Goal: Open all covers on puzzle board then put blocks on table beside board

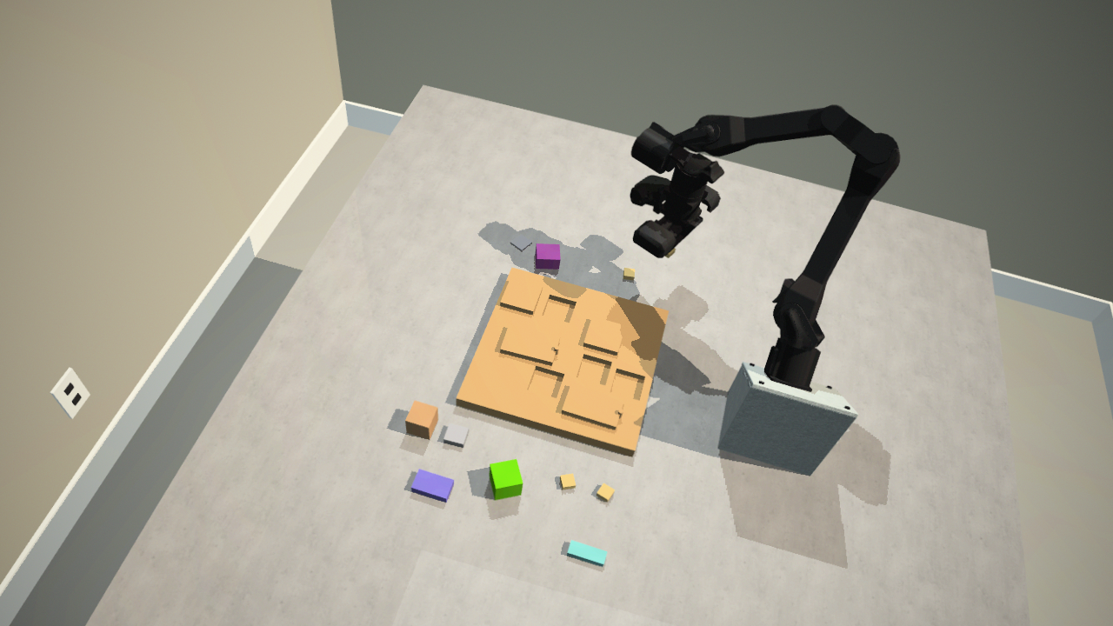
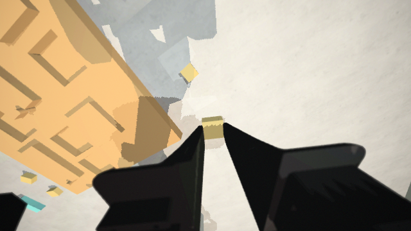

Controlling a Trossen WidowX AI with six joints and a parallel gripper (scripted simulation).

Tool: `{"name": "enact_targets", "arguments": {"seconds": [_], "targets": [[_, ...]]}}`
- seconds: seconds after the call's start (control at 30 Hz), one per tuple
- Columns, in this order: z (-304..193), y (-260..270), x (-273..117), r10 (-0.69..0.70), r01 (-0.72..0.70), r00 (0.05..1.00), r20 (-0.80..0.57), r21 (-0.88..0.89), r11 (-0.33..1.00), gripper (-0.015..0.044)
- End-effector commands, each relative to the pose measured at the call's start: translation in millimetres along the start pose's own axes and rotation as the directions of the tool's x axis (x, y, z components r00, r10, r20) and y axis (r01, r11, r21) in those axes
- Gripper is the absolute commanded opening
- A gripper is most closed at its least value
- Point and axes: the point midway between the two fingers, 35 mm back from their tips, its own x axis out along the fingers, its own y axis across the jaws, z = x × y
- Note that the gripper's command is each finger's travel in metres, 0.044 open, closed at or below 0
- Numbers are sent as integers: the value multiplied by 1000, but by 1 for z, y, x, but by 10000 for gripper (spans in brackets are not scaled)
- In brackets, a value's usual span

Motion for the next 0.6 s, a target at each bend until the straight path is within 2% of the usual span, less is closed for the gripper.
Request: {"name": "enact_targets", "arguments": {"seconds": [0.0,0.57], "targets": [[0,2,8,4,-4,1000,-6,-5,1000,80],[1,2,35,4,-4,1000,-6,-4,1000,80]]}}
